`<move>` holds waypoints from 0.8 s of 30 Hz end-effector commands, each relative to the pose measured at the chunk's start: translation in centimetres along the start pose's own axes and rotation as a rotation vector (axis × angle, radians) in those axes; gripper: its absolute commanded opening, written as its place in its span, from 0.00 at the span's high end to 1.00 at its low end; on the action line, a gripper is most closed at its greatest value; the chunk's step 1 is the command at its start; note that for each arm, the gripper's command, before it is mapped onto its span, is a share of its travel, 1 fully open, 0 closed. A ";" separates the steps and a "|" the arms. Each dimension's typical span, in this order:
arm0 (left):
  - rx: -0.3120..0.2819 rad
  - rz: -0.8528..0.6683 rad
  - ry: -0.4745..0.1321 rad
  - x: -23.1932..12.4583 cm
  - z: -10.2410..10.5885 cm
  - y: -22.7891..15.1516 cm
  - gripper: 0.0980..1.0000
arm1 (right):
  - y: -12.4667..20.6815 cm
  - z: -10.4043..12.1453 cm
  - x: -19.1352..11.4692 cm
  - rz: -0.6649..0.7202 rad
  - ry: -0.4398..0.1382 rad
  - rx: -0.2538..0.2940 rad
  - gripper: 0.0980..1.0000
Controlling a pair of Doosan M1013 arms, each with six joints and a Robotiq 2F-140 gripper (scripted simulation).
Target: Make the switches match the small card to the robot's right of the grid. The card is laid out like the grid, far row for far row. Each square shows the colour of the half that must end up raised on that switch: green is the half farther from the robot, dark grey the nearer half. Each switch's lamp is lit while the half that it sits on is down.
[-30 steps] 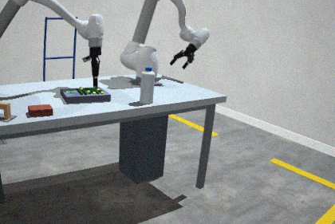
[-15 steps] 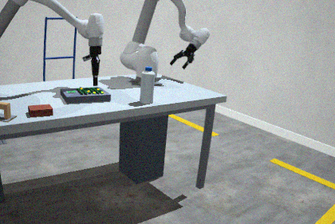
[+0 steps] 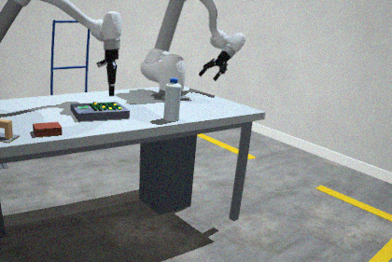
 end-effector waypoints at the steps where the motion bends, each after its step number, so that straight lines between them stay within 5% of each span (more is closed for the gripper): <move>1: 0.000 0.000 0.001 0.0 0.0 0.0 0.00 | 0.0 -0.1 0.0 0.000 -0.002 0.000 1.00; 24: 0.000 0.000 0.001 0.0 0.0 0.0 0.00 | 0.0 -2.6 0.0 0.000 -0.002 0.000 1.00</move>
Point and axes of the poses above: on each arm, the point where the finger pads meet when closed, its own z axis out along the fingers, its own y axis across the jaws, x = y × z, the point moved 7 cm from there along -z, back along the fingers
